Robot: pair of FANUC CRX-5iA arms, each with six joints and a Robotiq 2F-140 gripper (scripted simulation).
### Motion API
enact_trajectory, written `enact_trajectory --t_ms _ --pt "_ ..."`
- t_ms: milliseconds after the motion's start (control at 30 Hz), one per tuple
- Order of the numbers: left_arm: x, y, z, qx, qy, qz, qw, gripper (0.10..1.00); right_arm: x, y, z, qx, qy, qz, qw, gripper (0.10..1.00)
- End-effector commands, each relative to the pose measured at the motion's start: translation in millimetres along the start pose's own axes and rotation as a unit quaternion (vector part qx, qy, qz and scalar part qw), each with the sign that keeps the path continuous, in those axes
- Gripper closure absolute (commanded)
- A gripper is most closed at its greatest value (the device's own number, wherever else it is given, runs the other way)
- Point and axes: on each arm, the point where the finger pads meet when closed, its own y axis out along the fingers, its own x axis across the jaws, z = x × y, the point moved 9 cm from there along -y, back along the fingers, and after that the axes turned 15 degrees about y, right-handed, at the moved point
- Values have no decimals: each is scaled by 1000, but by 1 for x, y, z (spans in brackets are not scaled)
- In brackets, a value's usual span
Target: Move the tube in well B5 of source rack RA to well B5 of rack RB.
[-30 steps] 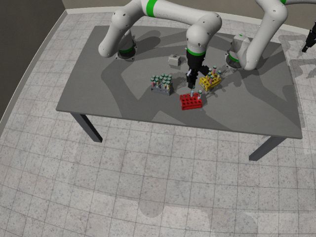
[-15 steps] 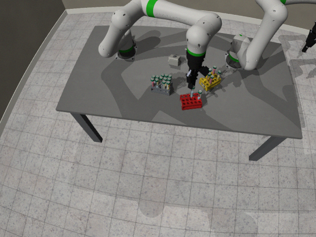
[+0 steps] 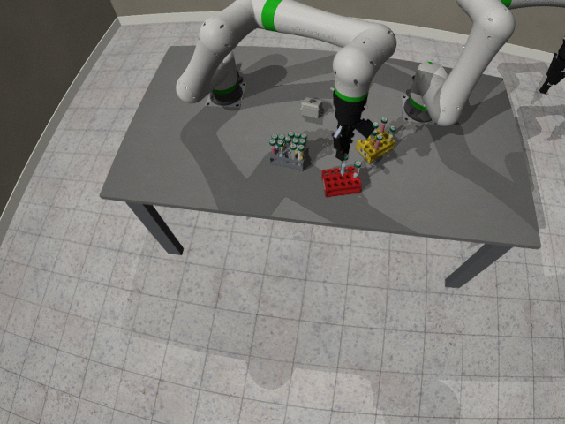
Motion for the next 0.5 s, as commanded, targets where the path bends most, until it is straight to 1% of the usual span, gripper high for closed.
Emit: enact_trajectory --t_ms 0,467 --pt "0 -1 0 1 0 0 1000 999 0 -1 0 1 0 0 1000 999" --pt "0 -1 0 1 0 0 1000 999 0 3 0 1 0 0 1000 999"
